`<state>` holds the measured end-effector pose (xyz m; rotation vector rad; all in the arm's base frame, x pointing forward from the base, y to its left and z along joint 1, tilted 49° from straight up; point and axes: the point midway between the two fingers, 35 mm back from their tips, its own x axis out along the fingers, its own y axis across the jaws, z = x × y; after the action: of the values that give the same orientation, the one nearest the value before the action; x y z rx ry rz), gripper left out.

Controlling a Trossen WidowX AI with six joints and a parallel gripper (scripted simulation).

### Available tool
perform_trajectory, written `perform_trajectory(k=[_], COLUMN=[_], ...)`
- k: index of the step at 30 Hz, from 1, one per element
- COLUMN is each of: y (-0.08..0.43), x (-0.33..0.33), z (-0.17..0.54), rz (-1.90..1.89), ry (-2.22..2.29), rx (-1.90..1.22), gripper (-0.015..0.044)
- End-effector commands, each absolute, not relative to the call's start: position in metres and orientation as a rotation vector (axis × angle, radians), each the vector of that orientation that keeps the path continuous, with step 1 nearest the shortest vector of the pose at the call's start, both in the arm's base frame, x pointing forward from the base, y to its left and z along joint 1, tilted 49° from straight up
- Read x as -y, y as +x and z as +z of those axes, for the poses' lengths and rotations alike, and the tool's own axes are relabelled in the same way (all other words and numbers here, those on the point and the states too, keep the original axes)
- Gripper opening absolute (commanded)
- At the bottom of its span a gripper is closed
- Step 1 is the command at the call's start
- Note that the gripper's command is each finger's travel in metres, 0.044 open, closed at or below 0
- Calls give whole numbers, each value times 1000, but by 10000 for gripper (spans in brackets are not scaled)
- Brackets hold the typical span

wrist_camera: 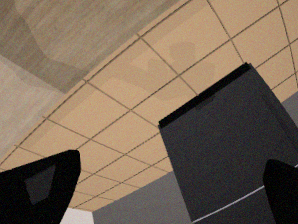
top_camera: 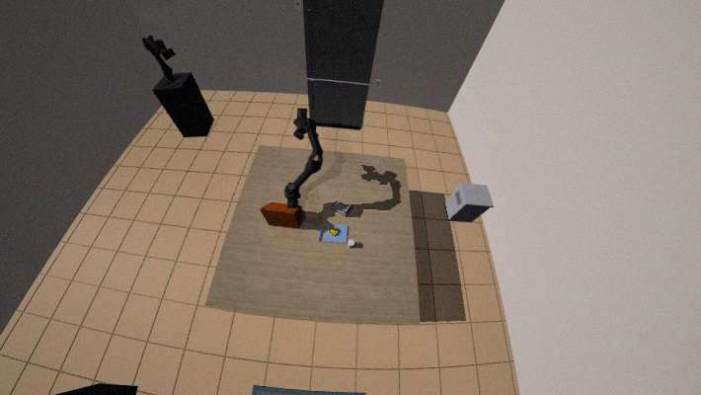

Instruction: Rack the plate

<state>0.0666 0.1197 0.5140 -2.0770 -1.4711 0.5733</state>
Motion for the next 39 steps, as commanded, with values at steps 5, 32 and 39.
perform_trajectory(k=[5, 32, 39], y=[56, 88, 109], x=[-142, -213, -220], z=[503, 443, 424], rz=[611, 810, 856], ry=[-2164, -2370, -2414], rx=[1380, 895, 758], gripper=[400, 400, 400])
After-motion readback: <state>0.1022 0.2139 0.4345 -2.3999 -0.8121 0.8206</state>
